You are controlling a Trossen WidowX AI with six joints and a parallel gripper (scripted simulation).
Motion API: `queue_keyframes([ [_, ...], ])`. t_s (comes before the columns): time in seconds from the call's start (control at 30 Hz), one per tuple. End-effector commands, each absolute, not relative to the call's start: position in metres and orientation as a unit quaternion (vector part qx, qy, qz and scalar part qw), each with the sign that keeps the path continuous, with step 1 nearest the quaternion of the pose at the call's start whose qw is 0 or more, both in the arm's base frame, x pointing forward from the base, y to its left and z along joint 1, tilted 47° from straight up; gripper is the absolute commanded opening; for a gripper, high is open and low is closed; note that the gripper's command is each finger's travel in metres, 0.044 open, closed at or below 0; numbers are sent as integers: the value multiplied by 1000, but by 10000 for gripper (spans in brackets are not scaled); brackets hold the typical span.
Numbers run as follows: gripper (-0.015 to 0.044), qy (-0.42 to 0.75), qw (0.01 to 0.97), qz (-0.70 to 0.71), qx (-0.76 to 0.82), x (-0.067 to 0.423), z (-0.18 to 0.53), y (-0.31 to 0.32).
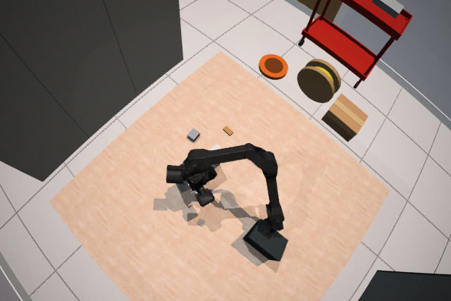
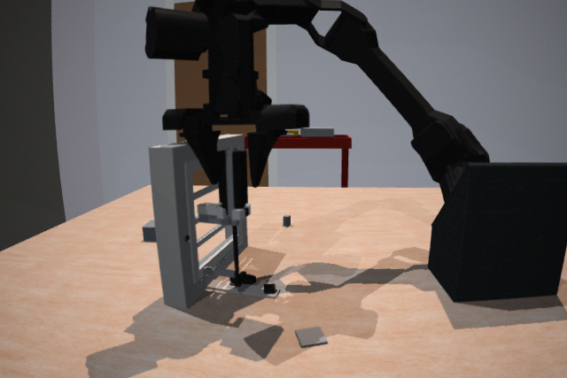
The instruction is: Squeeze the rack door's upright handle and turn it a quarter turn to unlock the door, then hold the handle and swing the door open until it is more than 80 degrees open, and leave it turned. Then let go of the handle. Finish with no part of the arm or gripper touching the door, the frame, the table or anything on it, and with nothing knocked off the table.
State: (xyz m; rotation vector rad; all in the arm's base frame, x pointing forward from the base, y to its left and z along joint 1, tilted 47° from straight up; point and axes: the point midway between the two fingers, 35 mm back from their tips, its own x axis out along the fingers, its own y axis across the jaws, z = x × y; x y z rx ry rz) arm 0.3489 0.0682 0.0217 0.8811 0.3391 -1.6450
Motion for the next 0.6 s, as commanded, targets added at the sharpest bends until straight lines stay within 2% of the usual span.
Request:
queue_keyframes([
  [0.0,287,123,574,-708,393,351,22,65],
  [0.17,287,123,574,-708,393,351,22,65],
  [0.57,207,123,574,-708,393,351,22,65],
])
